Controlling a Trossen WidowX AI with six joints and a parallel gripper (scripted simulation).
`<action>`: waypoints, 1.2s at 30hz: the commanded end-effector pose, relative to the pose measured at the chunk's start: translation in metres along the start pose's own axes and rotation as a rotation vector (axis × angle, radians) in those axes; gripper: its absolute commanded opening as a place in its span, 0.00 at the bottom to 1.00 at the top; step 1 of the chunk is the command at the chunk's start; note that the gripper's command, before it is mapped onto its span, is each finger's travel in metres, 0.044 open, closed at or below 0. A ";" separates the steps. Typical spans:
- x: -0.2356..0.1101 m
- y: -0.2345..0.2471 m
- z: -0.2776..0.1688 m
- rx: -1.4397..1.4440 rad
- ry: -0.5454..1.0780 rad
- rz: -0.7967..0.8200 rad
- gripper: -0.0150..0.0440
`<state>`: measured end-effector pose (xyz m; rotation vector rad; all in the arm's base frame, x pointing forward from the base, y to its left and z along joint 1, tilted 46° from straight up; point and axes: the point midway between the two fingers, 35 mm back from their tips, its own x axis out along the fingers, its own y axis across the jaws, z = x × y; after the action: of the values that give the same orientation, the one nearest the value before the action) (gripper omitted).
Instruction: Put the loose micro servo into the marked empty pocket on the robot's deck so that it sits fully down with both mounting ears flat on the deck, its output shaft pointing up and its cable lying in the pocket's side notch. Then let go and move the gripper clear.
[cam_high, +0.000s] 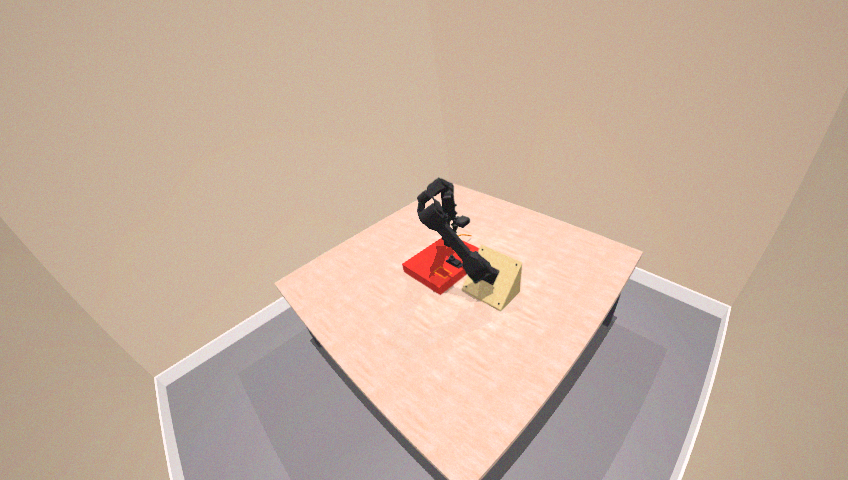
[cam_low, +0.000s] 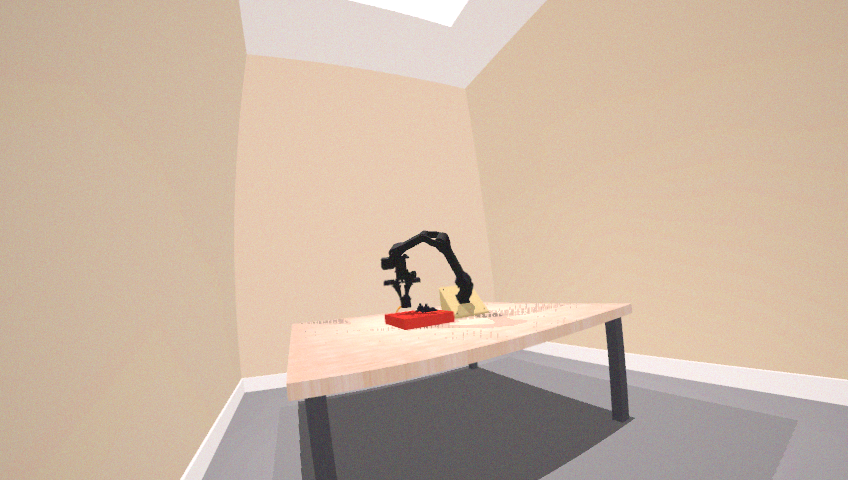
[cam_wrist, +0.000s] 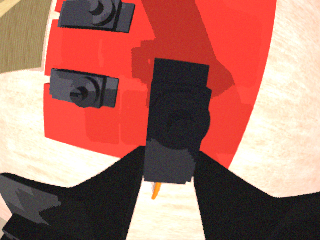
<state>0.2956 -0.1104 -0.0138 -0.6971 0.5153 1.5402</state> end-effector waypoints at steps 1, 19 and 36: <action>-0.002 -0.002 0.014 -0.005 0.005 -0.003 0.25; -0.001 -0.015 0.120 -0.004 0.000 -0.003 0.25; -0.001 -0.021 0.163 0.182 -0.002 -0.003 0.25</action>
<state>0.2958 0.0026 0.1030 -0.6202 0.5934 1.5019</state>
